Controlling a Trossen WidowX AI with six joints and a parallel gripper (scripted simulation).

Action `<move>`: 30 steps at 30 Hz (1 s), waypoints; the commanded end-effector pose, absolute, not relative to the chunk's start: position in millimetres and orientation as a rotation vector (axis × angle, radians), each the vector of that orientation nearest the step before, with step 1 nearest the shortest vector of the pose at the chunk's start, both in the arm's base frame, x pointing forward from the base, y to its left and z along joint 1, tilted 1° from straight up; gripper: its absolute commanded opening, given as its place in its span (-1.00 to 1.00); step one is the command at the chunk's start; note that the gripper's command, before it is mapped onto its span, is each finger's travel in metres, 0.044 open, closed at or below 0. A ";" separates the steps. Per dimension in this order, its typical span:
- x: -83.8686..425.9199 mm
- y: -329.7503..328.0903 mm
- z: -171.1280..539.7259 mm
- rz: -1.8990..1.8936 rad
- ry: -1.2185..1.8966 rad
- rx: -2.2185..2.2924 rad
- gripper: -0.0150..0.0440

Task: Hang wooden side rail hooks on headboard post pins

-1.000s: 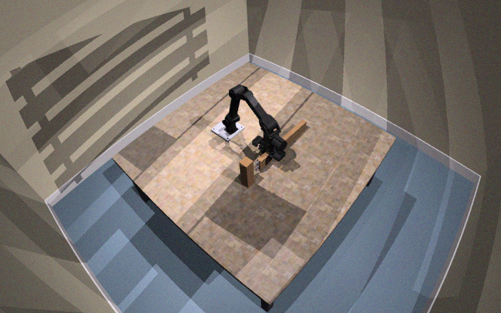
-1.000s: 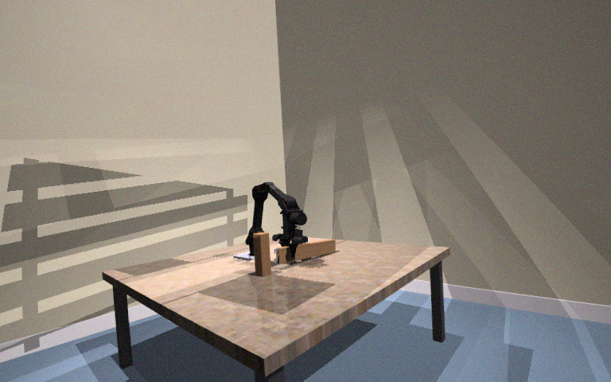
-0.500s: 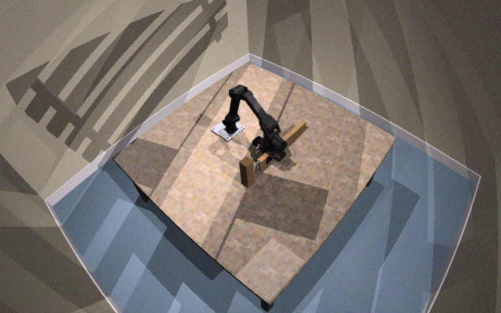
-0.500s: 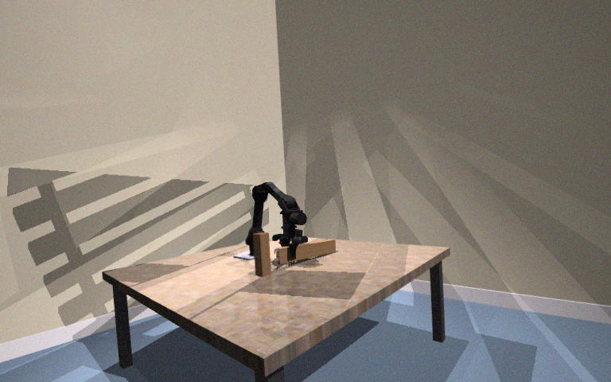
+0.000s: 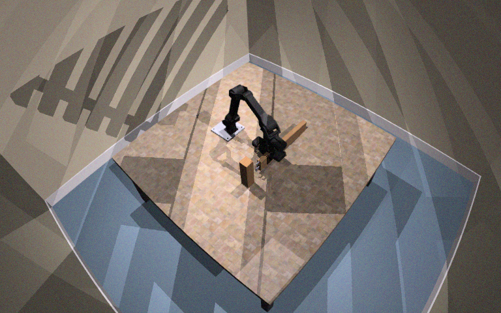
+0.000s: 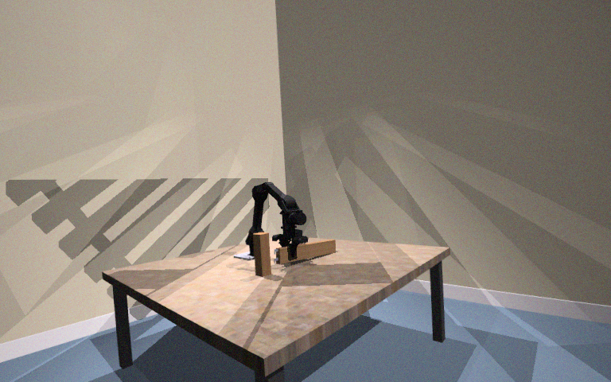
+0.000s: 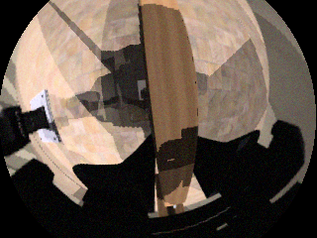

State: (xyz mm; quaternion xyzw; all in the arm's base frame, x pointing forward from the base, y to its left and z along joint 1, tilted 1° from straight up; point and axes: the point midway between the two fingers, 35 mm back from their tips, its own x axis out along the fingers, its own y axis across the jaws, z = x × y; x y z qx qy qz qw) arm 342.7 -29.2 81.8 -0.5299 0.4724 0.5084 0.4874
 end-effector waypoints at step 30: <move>342.0 -33.3 82.4 1.231 1.144 -1.292 -0.49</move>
